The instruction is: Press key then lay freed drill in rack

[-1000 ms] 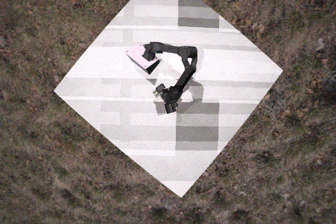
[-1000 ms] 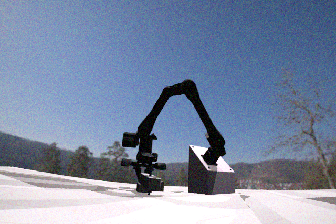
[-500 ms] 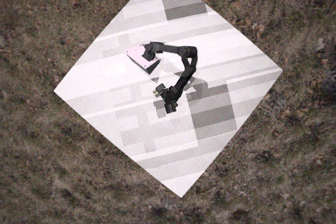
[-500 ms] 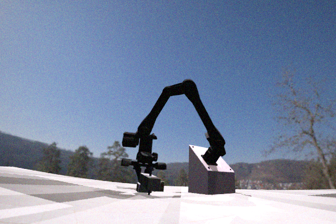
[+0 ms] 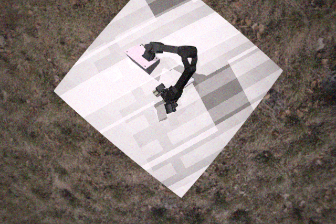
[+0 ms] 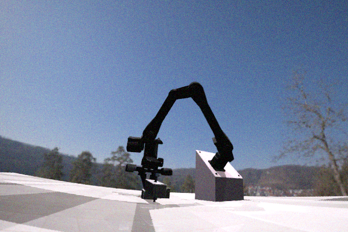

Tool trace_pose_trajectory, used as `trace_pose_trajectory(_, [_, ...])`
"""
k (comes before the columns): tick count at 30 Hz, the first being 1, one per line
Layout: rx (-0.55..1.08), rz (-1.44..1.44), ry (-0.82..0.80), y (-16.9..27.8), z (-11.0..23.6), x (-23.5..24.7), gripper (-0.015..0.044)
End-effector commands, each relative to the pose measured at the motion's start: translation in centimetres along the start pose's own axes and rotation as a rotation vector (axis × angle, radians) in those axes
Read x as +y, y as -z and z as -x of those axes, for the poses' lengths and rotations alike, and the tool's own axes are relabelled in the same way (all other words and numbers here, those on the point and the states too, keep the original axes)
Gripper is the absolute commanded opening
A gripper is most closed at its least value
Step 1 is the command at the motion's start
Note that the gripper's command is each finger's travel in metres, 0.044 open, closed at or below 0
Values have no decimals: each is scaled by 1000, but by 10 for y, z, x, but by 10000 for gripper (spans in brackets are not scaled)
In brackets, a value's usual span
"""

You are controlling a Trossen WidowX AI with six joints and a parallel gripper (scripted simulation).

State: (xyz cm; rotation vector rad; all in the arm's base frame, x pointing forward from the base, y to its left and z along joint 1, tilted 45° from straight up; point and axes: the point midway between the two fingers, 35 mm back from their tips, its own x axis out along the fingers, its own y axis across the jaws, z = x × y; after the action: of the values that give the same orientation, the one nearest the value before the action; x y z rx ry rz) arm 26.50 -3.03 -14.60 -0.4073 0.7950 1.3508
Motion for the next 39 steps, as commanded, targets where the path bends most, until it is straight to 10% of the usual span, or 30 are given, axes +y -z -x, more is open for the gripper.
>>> trace_pose_trajectory(1, [-1, 5, 4, 0, 2, -1, 0])
trace_pose_trajectory(39, [0, 5, 5, 15, 3, -1, 0])
